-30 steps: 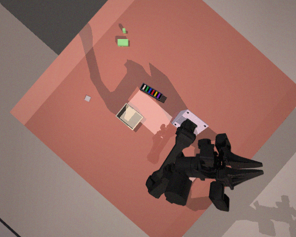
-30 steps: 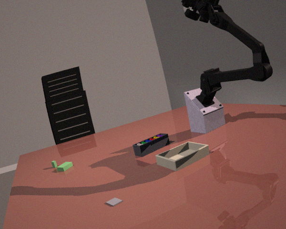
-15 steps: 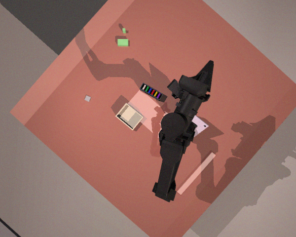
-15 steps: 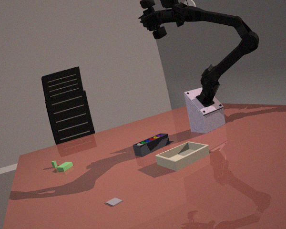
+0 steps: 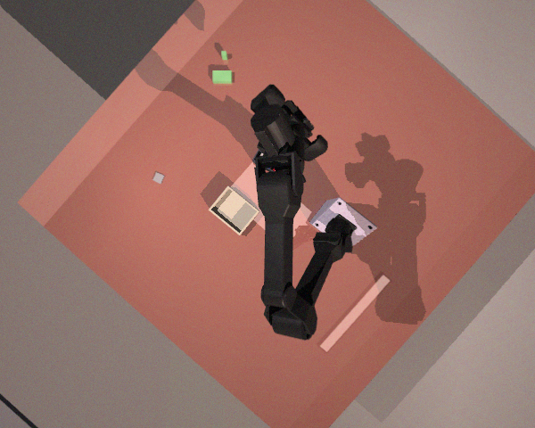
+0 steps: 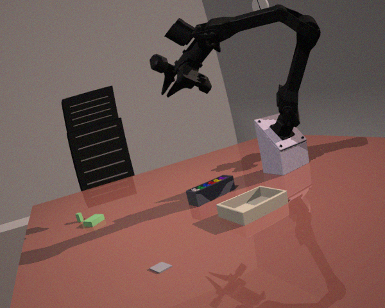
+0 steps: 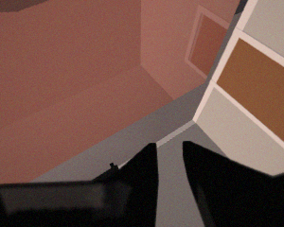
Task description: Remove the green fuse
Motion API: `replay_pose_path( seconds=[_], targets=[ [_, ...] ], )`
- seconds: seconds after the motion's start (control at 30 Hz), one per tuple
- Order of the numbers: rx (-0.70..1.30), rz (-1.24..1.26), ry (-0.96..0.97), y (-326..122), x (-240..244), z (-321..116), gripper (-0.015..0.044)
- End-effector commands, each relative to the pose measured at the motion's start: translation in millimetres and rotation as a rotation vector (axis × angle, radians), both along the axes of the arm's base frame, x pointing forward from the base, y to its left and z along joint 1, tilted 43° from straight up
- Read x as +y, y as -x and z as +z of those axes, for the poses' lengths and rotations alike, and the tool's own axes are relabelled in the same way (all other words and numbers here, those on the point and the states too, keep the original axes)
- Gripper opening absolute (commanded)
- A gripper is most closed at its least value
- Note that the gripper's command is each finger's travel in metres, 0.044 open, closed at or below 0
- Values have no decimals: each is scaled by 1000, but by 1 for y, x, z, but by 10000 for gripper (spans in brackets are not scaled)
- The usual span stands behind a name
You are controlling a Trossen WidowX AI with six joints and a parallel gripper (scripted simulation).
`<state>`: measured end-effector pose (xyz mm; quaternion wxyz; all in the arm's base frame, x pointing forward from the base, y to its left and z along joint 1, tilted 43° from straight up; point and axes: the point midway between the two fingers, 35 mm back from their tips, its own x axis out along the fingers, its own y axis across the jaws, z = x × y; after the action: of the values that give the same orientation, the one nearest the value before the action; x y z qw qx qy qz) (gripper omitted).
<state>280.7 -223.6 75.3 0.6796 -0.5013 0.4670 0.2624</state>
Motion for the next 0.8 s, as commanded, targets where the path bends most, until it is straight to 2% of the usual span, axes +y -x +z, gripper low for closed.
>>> replay_pose_path(
  seconds=[0.0, 0.33, 0.77],
  targets=[
    [52, 180, -162, -18, 47, -30, 73],
    [201, 626, -675, -19, 191, -94, 73],
    [210, 648, -710, -23, 202, -102, 73]
  ],
)
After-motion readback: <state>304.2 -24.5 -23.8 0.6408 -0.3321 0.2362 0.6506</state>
